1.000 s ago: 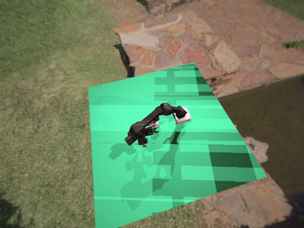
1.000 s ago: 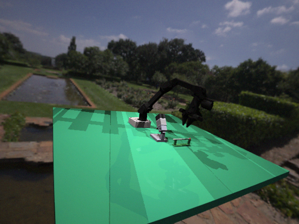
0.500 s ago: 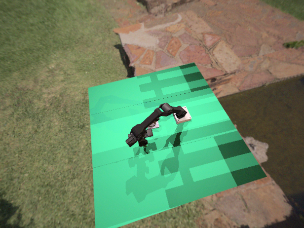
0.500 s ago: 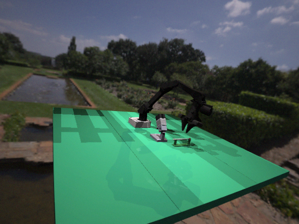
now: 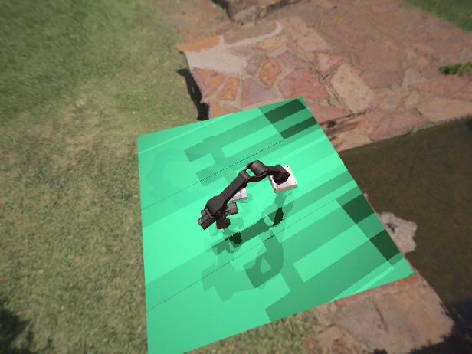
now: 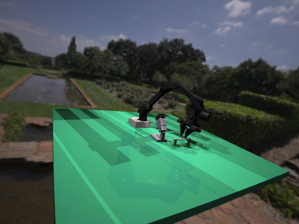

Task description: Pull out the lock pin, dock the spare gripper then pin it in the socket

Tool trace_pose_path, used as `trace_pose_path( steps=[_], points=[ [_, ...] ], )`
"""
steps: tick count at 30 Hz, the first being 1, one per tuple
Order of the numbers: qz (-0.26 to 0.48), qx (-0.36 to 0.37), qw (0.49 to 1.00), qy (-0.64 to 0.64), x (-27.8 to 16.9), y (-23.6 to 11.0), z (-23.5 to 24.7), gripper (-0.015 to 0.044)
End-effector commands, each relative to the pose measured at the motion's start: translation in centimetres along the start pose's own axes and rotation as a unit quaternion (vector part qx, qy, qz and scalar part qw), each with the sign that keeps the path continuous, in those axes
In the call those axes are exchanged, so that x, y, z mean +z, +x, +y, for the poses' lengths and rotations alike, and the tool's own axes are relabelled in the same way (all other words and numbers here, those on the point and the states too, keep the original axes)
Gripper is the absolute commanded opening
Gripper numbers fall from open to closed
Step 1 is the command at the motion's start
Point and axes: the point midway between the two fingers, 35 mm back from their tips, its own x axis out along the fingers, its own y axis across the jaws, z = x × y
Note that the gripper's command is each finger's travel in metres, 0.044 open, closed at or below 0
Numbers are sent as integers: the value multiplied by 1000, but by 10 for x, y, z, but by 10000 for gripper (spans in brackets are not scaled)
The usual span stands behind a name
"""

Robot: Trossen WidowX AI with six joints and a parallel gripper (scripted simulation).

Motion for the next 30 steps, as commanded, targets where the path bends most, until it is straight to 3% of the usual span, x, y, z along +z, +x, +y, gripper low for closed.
trace_pose_path(
  steps=[1, 30],
  points=[
    [2, 1, 1000, -2, 1, 6, 0, 180],
    [2, 1, 1000, -3, 13, 50, 4, 180]
  ],
)
